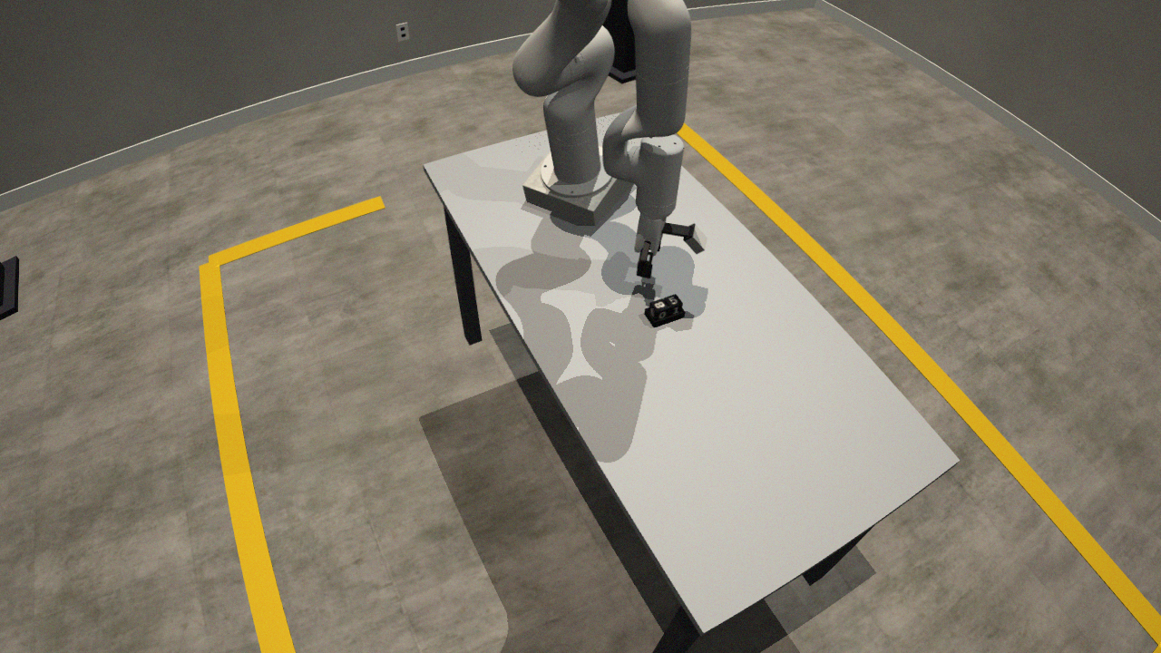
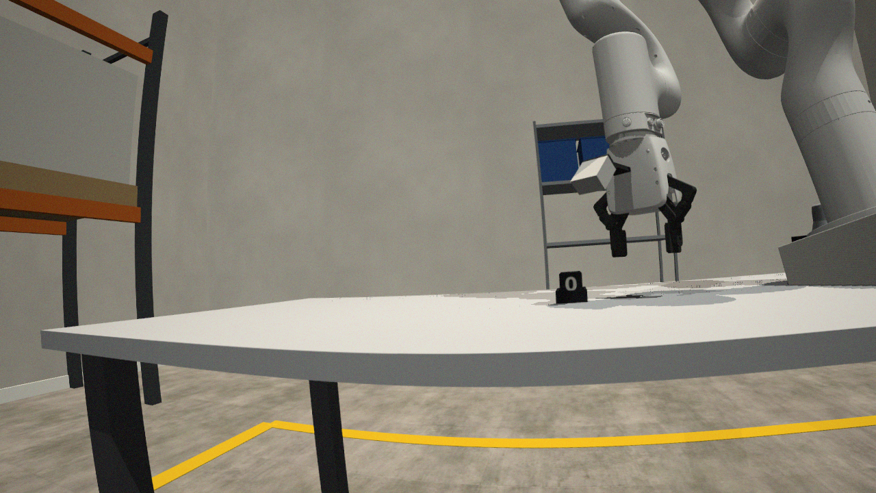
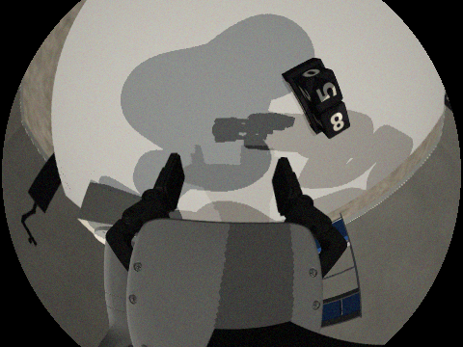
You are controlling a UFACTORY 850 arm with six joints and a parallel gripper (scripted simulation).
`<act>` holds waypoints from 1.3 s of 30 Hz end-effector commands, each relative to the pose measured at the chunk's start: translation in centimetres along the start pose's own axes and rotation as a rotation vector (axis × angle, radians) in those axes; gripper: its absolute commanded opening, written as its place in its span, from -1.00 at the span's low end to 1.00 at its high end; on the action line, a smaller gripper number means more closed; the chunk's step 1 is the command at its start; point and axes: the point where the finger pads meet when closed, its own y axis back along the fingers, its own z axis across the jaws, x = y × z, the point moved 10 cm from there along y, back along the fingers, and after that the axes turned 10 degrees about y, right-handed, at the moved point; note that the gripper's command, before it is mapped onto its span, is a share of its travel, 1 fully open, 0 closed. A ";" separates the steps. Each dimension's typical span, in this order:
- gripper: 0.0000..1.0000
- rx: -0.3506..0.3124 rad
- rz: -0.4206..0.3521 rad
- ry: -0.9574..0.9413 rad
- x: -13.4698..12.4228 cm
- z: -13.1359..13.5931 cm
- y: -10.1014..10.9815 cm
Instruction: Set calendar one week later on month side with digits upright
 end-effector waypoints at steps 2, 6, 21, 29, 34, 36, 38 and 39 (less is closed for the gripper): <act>1.00 0.000 -0.005 -0.017 0.8 -0.1 0.0; 1.00 0.000 -0.005 -0.095 1.9 -0.2 0.0; 1.00 0.000 -0.005 -0.182 6.0 -0.9 0.0; 1.00 -0.001 -0.005 -0.269 7.1 -1.1 -0.1; 1.00 -0.001 -0.005 -0.269 8.9 -1.4 -0.1; 1.00 -0.001 -0.005 -0.269 9.3 -1.5 -0.1; 1.00 -0.001 -0.005 -0.269 9.3 -1.5 -0.1; 1.00 -0.001 -0.005 -0.269 9.3 -1.5 -0.1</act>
